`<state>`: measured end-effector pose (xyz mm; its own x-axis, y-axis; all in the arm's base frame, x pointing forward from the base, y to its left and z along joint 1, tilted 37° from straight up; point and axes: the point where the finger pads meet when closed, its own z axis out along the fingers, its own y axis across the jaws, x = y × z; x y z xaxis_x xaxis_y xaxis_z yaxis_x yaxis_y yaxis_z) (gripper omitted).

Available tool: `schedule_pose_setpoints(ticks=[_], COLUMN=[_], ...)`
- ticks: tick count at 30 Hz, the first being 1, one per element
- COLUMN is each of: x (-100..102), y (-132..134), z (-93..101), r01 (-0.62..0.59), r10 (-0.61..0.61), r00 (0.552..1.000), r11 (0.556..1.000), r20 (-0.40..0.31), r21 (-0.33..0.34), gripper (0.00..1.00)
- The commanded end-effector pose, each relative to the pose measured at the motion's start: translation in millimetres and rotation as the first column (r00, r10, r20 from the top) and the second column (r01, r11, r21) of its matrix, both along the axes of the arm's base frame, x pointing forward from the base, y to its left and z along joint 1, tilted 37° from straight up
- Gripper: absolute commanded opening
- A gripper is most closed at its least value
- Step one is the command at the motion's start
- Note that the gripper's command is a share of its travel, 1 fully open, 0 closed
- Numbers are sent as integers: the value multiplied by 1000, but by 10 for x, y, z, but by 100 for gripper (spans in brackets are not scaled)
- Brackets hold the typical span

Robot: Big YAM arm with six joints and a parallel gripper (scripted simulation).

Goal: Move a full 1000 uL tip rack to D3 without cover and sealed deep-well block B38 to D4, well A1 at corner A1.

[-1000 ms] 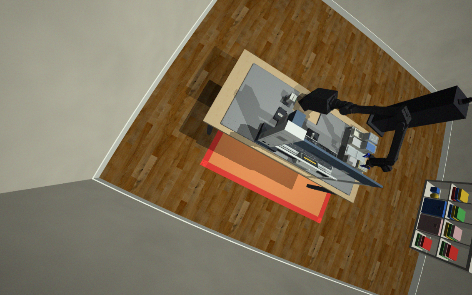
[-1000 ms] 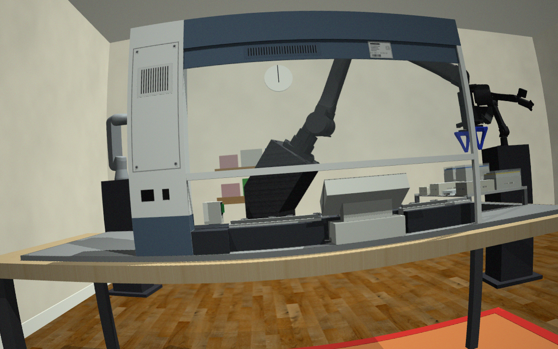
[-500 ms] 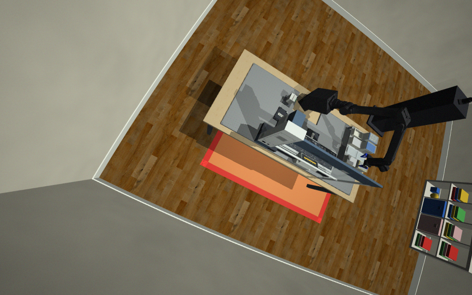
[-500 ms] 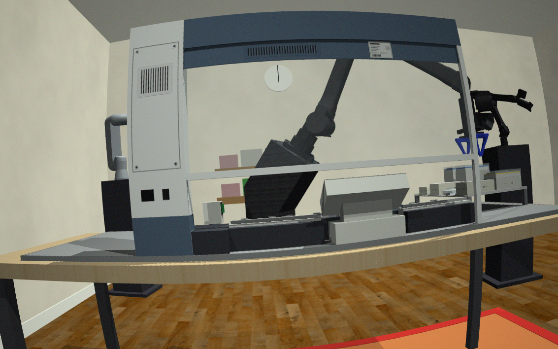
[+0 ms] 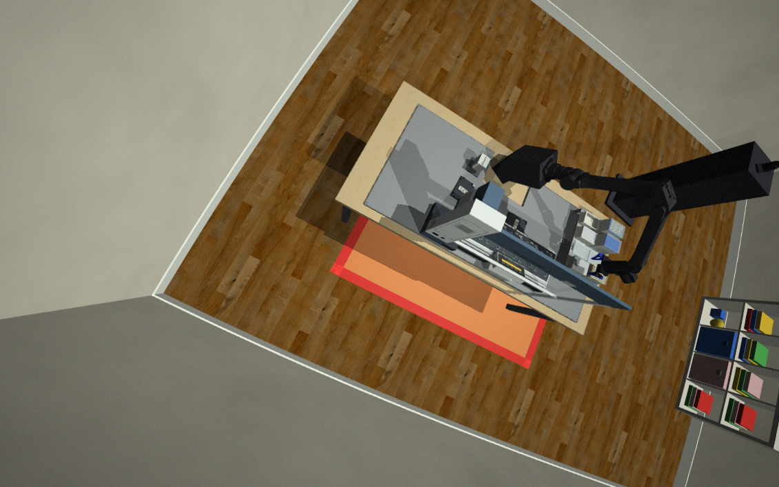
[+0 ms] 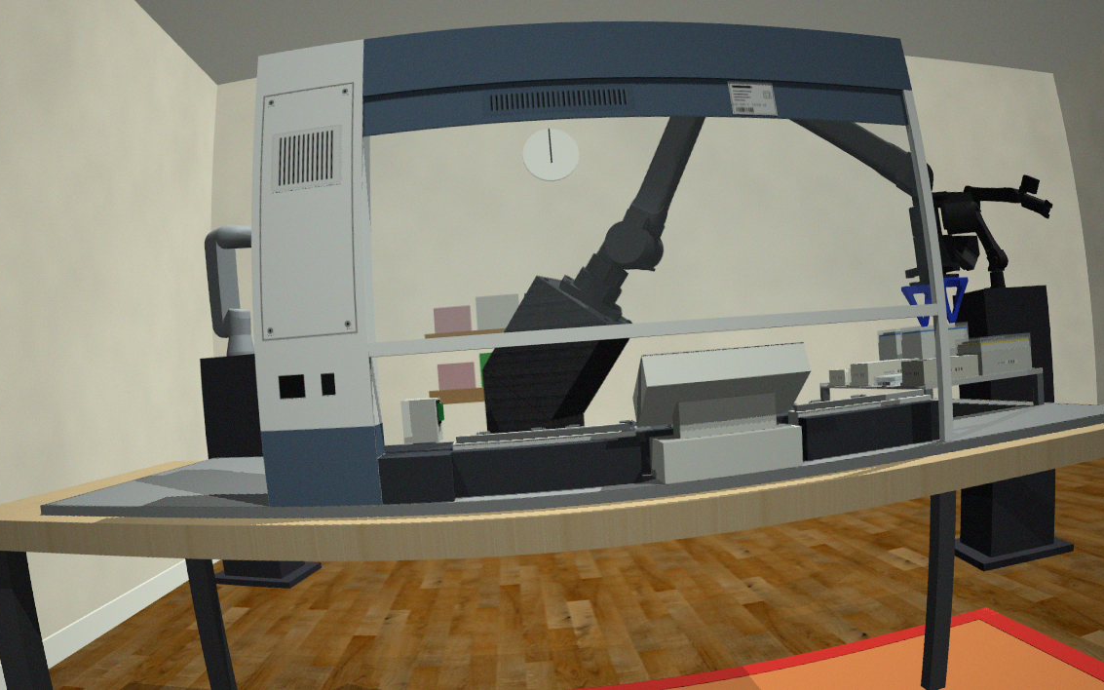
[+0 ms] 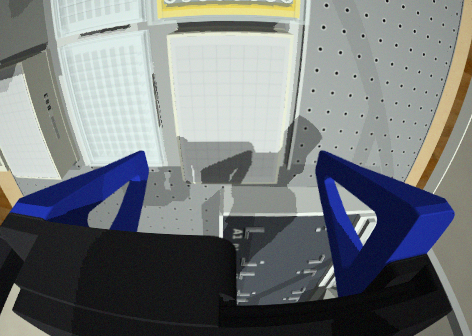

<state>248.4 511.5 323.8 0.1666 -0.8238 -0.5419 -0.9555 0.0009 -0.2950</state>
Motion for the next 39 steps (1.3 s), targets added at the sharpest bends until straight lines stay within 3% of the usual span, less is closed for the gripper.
schedule_pose_setpoints(ticks=[1, 39], x=[-23, 108], y=[97, 413], z=[-75, -532], r01=[0, 0], r10=[0, 0], r00=[1000, 1000], r11=[1000, 1000], r20=[-4, -4], r21=[4, 3], gripper=[100, 100])
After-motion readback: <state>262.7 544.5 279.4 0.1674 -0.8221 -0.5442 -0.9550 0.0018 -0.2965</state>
